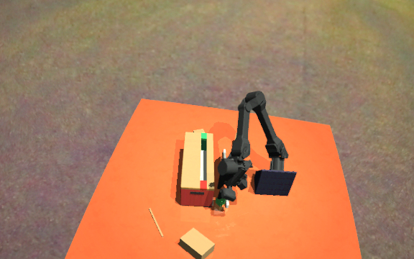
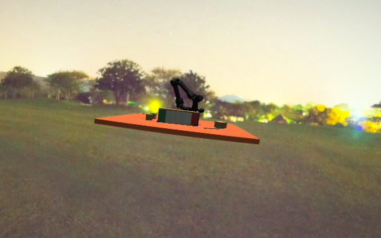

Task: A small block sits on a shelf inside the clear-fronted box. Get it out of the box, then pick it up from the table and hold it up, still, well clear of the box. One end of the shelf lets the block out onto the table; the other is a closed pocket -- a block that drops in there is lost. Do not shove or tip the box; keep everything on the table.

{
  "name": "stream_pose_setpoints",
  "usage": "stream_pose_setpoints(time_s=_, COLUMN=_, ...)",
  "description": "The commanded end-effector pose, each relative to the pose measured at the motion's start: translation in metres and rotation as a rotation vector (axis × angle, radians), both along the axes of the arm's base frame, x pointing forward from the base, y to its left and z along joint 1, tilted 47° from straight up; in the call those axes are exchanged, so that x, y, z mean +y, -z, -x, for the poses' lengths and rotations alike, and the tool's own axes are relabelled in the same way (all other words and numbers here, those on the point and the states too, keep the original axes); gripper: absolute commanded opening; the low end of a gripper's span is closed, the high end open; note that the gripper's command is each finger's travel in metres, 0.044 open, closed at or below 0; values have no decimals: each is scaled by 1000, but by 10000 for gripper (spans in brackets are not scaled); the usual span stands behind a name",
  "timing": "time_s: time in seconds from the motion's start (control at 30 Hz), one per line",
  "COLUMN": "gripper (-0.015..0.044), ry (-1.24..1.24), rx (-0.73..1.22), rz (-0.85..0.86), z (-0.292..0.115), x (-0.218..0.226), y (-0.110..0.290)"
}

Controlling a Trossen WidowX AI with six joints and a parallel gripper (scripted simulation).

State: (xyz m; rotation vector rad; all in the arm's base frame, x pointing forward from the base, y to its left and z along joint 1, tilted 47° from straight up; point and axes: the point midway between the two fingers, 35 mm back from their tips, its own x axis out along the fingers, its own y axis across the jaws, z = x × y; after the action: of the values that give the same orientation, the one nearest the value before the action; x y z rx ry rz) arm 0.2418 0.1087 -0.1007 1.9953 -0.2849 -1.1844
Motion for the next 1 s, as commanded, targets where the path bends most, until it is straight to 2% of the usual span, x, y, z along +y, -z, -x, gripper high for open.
stream_pose_setpoints(time_s=0.0, gripper=285, ry=-1, rx=4, rz=12, z=0, x=-7, y=6)
stream_pose_setpoints(time_s=0.97, gripper=285, ry=-1, rx=3, rz=15, z=-7, x=-41, y=37)
